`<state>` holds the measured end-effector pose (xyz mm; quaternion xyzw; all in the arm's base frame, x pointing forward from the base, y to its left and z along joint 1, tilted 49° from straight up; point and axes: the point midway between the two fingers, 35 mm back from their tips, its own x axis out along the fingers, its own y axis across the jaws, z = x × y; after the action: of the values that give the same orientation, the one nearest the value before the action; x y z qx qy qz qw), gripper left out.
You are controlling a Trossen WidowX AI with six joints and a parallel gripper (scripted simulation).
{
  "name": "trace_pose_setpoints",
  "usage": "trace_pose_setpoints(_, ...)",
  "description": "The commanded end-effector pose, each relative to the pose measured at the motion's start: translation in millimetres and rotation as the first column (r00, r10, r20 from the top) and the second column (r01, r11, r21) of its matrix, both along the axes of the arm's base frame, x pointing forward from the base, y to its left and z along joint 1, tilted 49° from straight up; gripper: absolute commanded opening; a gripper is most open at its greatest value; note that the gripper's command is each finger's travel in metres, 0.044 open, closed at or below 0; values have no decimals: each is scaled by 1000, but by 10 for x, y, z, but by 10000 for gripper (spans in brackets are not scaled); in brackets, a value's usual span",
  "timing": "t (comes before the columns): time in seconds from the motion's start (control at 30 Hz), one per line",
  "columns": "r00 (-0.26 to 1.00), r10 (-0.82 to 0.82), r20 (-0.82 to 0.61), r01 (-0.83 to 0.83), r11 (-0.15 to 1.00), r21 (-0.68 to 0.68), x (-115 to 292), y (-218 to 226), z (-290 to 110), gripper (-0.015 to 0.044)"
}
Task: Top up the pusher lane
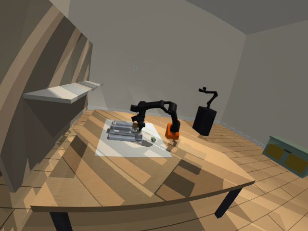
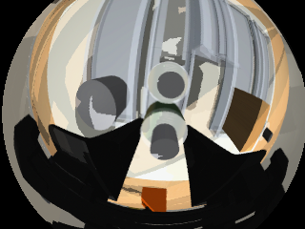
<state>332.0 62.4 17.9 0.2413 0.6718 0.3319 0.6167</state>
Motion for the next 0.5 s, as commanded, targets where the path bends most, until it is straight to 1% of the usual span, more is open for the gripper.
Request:
trace_pose_setpoints(0.0,1000,-3,18,3,1000,12,43,38,4,0)
trace_pose_setpoints(0.47,1000,-3,18,3,1000,12,37,78,-32,0)
